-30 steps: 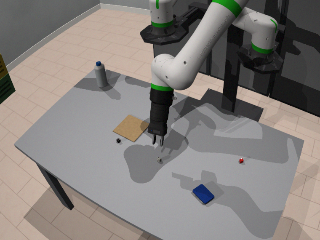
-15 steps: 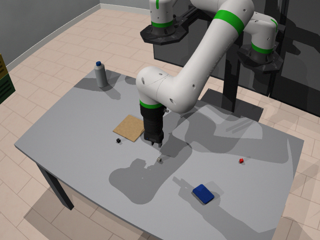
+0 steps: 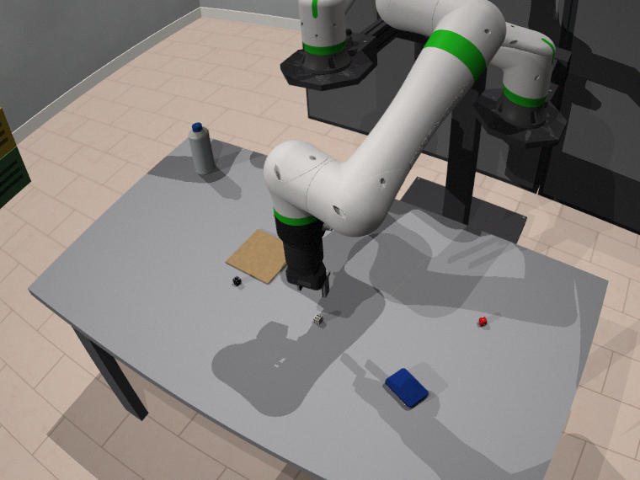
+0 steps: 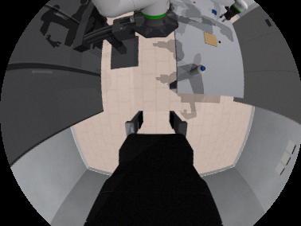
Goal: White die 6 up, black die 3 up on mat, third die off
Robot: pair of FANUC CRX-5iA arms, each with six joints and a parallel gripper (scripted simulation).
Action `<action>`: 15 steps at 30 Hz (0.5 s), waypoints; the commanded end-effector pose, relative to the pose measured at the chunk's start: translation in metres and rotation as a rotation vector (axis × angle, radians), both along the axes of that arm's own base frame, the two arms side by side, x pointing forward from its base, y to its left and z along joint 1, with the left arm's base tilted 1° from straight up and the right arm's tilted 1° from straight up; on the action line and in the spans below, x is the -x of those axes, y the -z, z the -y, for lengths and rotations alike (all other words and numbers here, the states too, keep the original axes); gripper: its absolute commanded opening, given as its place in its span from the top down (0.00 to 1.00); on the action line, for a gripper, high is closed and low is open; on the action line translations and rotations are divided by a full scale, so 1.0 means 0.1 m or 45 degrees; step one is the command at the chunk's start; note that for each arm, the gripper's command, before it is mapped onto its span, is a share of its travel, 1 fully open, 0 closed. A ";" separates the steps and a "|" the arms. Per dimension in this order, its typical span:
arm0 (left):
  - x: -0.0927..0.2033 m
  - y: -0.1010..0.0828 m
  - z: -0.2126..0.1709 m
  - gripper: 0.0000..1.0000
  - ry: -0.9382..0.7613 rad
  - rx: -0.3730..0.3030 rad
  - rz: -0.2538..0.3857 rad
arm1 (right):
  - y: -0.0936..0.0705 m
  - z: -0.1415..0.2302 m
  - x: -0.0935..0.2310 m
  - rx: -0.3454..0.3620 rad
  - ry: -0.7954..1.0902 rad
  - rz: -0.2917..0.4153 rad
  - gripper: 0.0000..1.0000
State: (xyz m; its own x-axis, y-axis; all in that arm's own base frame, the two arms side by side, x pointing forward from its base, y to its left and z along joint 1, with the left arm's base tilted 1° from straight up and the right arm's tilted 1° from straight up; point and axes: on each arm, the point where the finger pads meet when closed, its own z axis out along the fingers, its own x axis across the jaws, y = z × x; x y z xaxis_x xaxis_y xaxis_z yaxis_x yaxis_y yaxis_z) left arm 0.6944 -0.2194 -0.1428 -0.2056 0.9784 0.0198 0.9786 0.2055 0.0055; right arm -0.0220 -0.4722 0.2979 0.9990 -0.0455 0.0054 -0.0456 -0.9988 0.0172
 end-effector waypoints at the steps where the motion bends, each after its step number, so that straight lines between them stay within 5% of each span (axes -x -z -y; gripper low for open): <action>1: -0.01 -0.02 0.00 0.00 -0.002 0.001 0.003 | -0.01 0.00 0.00 0.003 0.000 0.000 0.00; 9: 0.00 0.00 0.03 0.00 -0.096 0.002 0.005 | -0.01 0.00 0.00 0.003 0.000 0.000 0.00; 15: 0.02 0.04 0.09 0.00 -0.419 0.002 0.012 | -0.01 0.00 0.00 0.003 0.000 0.000 0.00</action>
